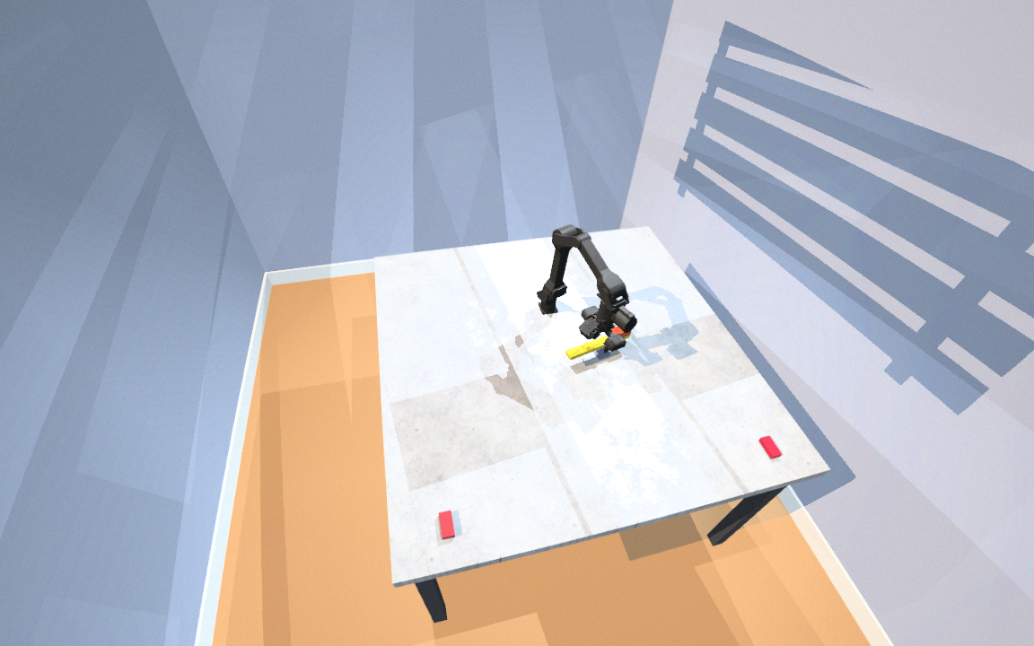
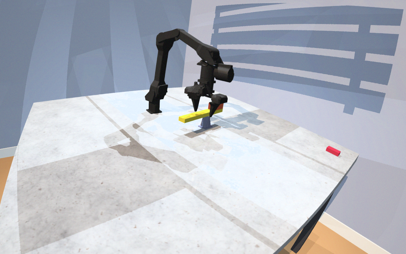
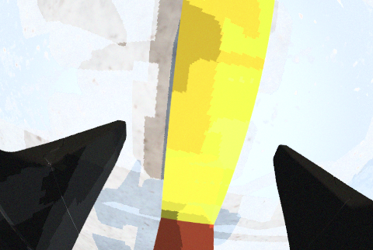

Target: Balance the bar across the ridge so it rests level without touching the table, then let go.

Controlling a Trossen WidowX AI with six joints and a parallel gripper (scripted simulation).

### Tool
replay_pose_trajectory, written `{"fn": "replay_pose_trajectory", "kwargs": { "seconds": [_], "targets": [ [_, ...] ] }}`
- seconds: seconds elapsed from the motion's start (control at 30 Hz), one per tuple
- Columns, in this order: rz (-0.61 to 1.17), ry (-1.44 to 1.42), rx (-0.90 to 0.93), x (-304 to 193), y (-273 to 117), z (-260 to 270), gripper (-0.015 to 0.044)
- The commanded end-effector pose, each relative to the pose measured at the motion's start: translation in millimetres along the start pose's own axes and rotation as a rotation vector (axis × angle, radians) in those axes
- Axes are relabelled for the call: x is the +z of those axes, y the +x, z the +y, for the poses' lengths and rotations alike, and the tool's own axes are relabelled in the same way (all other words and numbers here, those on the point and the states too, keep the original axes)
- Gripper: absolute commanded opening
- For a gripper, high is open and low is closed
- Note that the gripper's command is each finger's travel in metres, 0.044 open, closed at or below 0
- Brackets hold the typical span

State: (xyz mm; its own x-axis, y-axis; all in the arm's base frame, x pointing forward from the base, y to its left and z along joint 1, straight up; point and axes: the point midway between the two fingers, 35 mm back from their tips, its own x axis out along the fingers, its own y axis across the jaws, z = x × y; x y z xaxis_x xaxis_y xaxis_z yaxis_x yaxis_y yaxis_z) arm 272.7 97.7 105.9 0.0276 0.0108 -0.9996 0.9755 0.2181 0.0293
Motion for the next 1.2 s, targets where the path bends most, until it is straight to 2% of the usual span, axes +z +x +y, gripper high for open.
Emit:
{"fn": "replay_pose_trajectory", "kwargs": {
  "seconds": [0.0, 0.07, 0.33, 1.17],
  "targets": [
    [0.000, 0.000, 0.000, 0, 0, 0, 0.0440],
    [0.000, 0.000, 0.000, 0, -8, 2, 0.0440],
    [0.000, 0.000, 0.000, 0, -98, 0, 0.0440],
    [0.000, 0.000, 0.000, 0, -100, 0, 0.0440]
  ]
}}
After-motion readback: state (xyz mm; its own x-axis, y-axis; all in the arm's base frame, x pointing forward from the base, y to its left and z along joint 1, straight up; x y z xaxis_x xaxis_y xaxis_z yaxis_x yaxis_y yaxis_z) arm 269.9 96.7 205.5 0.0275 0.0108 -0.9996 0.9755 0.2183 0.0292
